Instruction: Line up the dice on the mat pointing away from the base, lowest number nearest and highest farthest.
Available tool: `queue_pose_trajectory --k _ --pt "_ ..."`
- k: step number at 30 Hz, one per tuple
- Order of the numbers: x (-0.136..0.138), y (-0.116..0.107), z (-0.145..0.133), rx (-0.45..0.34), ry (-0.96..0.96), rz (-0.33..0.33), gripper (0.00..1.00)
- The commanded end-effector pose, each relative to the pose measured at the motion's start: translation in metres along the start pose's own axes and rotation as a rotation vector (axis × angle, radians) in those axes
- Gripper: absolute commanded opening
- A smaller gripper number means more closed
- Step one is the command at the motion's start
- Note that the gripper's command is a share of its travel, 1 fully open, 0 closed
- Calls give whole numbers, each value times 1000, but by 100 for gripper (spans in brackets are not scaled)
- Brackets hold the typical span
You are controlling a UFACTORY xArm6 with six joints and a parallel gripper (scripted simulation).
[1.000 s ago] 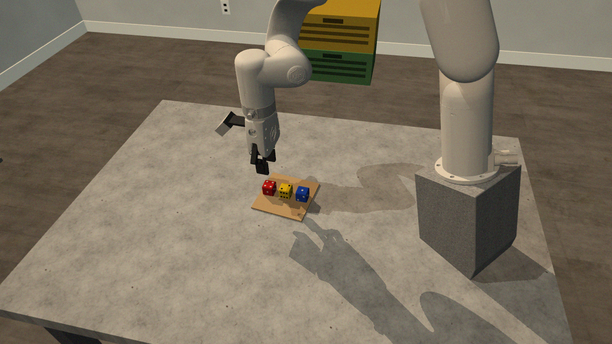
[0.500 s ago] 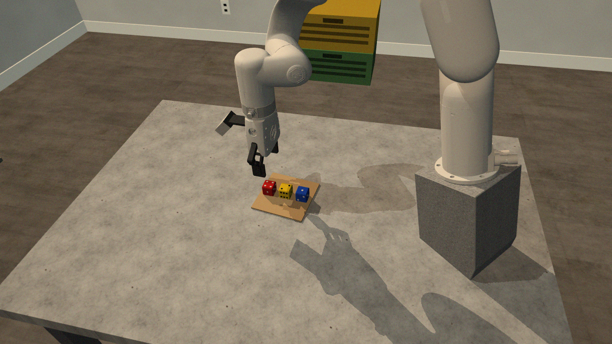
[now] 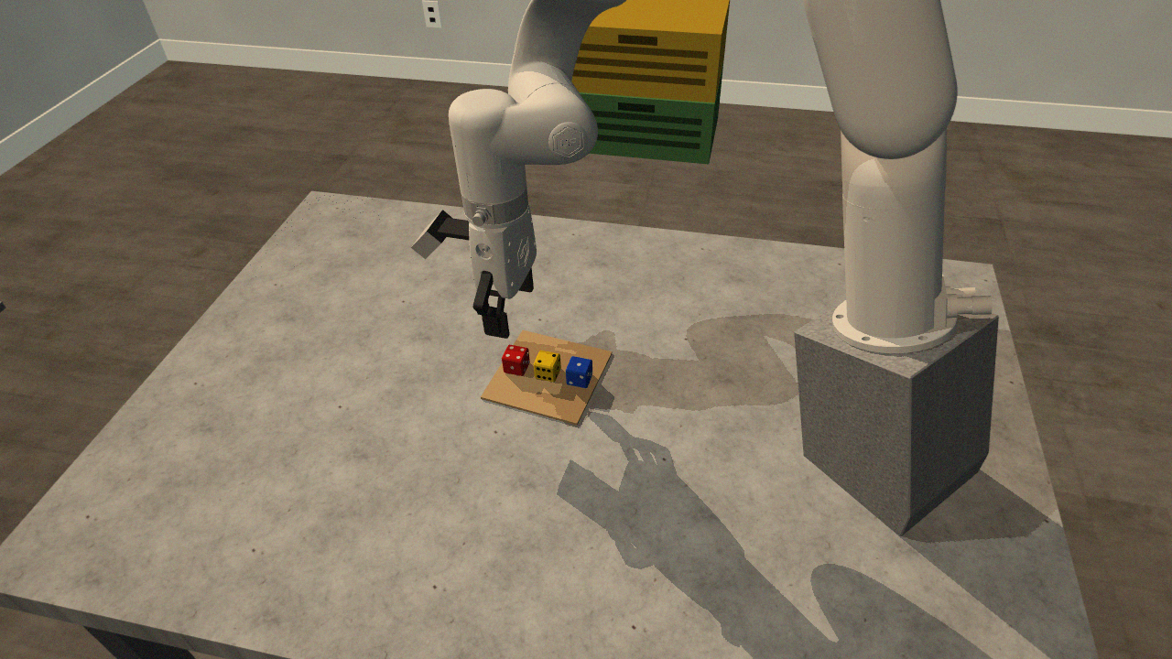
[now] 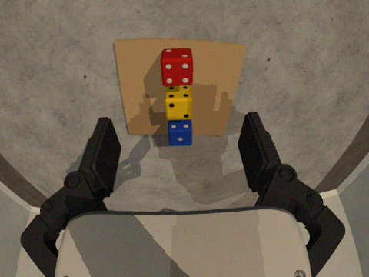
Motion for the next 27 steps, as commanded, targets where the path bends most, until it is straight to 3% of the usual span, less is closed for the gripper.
queue_pose_trajectory --k 1,10,17,27 --pt "0 -10 1 4 0 0 100" --pt "0 -53 1 4 0 0 100" --pt "0 -73 1 4 0 0 100" --pt "0 -81 1 4 0 0 100"
Point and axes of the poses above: the point where the finger pads meet when closed, its own y axis out along the fingers, its own x axis across the jaws, z = x × y, the point moved 10 cm from there along -y, back along the fingers, and after that the axes turned 7 degrees about -y, right-handed, at the moved point
